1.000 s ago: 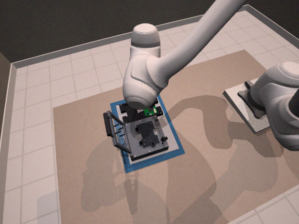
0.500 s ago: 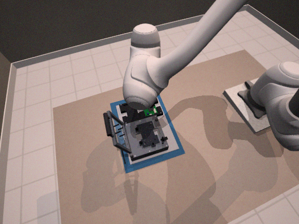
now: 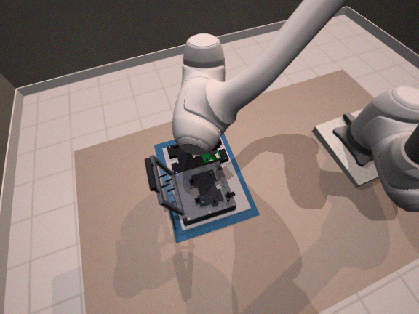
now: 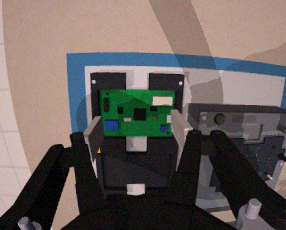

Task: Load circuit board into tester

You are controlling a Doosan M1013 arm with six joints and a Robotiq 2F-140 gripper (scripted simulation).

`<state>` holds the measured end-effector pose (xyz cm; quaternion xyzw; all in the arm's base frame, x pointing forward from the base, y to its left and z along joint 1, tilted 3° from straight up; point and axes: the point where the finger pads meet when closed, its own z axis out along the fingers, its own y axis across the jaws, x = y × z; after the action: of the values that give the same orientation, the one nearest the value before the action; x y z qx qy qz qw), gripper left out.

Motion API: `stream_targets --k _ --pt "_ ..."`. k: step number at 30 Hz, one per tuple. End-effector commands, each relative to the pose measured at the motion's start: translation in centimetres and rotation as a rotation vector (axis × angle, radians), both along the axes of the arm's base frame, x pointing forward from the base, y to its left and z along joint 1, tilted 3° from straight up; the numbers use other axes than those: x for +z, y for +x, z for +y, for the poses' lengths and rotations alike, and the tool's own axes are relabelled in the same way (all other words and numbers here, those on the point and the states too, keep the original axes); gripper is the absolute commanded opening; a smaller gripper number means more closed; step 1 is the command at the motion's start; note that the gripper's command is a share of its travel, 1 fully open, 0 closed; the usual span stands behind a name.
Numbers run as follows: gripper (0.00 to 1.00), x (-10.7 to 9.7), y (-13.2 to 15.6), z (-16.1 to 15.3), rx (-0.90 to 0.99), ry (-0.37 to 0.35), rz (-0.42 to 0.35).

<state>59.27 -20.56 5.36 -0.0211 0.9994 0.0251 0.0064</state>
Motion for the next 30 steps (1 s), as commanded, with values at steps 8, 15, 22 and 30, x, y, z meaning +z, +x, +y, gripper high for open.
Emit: stream_targets --k 8,15,22,30 --pt "0.58 0.01 0.00 0.00 0.341 -0.001 -0.020" --pt "0.58 0.01 0.00 0.00 0.535 -0.003 -0.030" --pt "0.58 0.01 0.00 0.00 0.765 -0.006 -0.042" --pt "0.58 0.01 0.00 0.00 1.023 -0.009 -0.055"
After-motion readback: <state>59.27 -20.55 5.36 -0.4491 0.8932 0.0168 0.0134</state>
